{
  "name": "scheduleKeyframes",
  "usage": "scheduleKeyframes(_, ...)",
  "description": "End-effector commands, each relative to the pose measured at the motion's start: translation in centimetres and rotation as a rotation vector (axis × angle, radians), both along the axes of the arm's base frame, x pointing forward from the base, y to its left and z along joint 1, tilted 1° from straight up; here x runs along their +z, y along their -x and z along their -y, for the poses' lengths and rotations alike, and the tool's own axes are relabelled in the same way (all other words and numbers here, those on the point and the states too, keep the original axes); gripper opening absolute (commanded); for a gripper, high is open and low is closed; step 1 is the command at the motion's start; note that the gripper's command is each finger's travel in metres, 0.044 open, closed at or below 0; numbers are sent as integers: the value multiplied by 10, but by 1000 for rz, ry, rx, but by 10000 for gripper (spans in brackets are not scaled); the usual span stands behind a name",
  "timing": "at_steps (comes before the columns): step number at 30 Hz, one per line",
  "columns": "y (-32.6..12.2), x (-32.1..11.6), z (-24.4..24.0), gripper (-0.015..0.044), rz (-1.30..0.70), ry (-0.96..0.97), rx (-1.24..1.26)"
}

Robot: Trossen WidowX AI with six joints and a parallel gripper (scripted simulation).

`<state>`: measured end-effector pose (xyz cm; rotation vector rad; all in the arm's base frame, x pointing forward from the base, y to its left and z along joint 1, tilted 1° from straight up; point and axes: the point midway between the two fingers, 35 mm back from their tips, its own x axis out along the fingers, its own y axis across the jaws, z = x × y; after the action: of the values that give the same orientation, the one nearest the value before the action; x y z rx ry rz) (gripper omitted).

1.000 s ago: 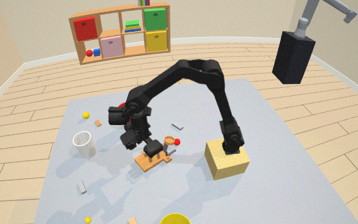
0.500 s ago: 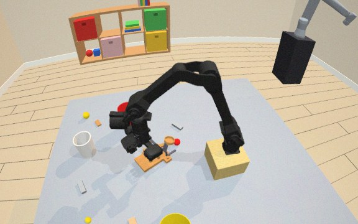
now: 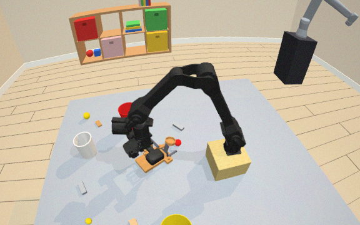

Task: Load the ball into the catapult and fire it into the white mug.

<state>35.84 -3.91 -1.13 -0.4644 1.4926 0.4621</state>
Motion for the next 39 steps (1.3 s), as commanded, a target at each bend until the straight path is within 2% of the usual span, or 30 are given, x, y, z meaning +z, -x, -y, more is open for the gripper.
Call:
scheduleKeyframes(1, 1, -8, 0, 440, -5, 3, -4)
scheduleKeyframes(4, 1, -8, 0, 440, -5, 3, -4)
scheduleKeyframes(16, 1, -5, 0, 125, -3, 0, 0)
scheduleKeyframes(21, 1, -5, 0, 92, -3, 0, 0)
scheduleKeyframes(25, 1, 34, 0, 0, -3, 0, 0)
scheduleKeyframes(32, 2, 45, 0, 0, -4, 0, -23)
scheduleKeyframes(39, 1, 44, 1, 0, -5, -5, -257)
